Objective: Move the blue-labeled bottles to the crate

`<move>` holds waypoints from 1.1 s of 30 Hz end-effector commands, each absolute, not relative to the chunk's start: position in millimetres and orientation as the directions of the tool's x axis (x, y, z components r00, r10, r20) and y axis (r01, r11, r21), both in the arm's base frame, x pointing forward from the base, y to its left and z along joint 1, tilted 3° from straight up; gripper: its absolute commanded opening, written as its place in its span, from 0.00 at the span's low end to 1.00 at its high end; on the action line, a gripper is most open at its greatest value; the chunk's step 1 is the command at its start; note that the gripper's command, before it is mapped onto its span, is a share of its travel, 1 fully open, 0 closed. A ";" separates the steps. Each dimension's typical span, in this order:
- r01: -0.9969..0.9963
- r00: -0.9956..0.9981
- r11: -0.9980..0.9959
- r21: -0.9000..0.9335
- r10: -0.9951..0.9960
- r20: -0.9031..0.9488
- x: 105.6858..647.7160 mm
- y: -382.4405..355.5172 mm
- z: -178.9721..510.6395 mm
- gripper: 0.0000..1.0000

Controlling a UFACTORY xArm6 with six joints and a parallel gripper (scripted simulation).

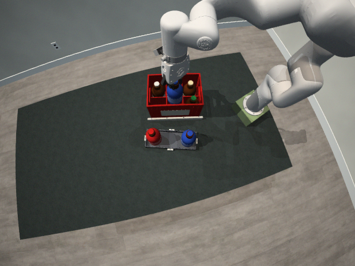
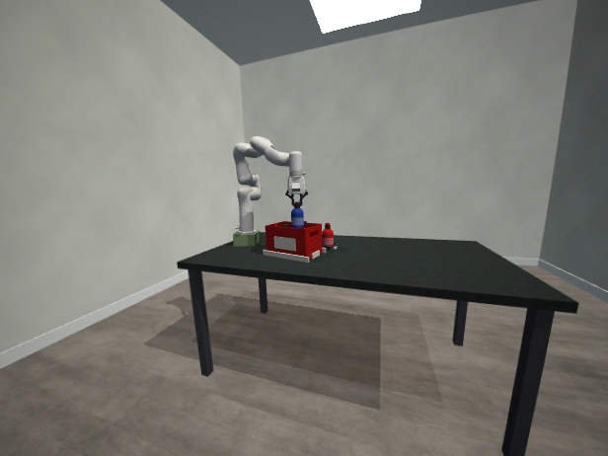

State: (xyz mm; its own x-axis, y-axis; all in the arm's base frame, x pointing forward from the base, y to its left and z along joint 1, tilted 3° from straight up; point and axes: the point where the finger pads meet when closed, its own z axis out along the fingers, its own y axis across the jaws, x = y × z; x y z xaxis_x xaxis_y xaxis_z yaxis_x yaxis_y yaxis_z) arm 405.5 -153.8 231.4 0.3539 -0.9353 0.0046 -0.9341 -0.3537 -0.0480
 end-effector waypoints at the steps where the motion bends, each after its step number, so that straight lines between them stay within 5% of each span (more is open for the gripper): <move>1: -0.934 0.354 -0.354 -0.052 -0.935 0.008 406.6 -154.3 233.2 0.00; 33: -0.934 0.354 -0.354 -0.052 -0.935 0.008 407.1 -154.2 223.1 0.00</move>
